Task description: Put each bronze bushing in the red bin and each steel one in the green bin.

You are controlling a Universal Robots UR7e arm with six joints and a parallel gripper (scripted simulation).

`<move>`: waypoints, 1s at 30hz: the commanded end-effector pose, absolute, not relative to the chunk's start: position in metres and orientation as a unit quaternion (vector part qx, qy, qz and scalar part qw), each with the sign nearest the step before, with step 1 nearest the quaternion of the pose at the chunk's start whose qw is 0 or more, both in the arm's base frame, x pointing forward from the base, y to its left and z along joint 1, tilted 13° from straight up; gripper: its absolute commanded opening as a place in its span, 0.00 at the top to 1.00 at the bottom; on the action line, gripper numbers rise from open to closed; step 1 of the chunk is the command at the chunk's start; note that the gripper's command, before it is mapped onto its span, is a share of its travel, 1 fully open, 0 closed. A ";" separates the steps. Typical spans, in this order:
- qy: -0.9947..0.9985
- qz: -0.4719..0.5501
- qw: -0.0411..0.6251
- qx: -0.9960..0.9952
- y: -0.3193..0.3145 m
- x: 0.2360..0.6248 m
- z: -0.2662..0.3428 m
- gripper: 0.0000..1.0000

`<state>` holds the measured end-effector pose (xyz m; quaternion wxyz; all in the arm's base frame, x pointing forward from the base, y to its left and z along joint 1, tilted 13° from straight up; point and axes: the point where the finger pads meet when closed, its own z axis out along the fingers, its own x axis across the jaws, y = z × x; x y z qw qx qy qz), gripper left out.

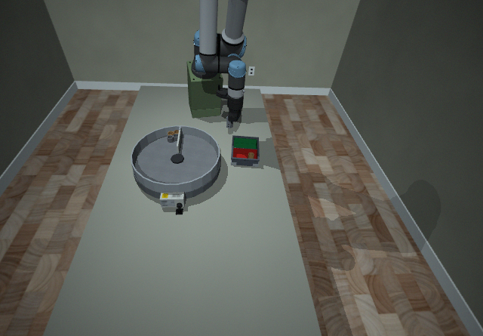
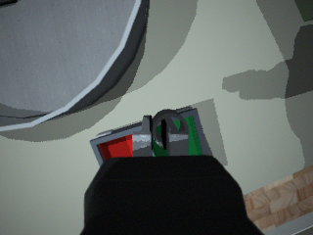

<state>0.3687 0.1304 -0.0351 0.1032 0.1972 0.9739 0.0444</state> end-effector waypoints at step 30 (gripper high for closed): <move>0.974 0.042 0.103 0.199 0.256 0.364 -0.031 1.00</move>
